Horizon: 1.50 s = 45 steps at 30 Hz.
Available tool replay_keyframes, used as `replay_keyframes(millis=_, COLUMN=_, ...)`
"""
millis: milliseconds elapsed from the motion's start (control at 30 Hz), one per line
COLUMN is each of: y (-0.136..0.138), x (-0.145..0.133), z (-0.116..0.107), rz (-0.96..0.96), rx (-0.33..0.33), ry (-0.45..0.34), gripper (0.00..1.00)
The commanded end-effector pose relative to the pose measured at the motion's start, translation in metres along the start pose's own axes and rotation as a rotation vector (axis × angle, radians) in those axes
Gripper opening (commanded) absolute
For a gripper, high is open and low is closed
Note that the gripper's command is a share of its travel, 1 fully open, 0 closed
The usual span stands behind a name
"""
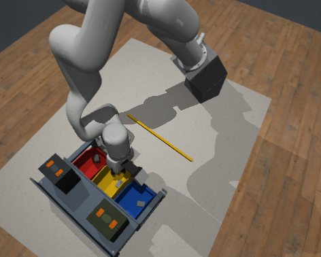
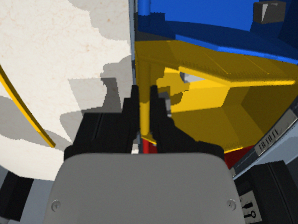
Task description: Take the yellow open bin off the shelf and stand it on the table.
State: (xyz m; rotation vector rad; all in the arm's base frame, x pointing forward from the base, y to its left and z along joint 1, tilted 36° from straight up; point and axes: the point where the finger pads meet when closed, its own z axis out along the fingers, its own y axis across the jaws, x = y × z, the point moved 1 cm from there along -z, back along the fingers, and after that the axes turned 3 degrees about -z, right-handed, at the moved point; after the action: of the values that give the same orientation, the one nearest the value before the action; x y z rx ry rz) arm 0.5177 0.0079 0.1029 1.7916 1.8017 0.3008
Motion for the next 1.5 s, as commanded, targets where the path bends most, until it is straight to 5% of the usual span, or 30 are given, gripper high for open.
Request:
replay_keyframes(millis=0, y=0.001, x=0.0, z=-0.001, rz=0.0, rx=-0.003, ry=0.001, gripper=0.0)
replay_keyframes(millis=533, y=0.001, x=0.0, z=0.0, rz=0.0, rx=-0.003, ry=0.001, gripper=0.0)
replay_keyframes(millis=700, y=-0.029, x=0.002, z=0.0, rz=0.0, rx=-0.003, ry=0.001, gripper=0.0)
replay_keyframes(millis=1100, y=-0.029, x=0.002, z=0.0, rz=0.0, rx=-0.003, ry=0.001, gripper=0.0)
replay_keyframes(millis=1267, y=-0.059, x=0.003, z=0.0, rz=0.0, rx=-0.002, ry=0.001, gripper=0.0)
replay_keyframes(millis=1467, y=-0.059, x=0.003, z=0.0, rz=0.0, rx=-0.002, ry=0.001, gripper=0.0)
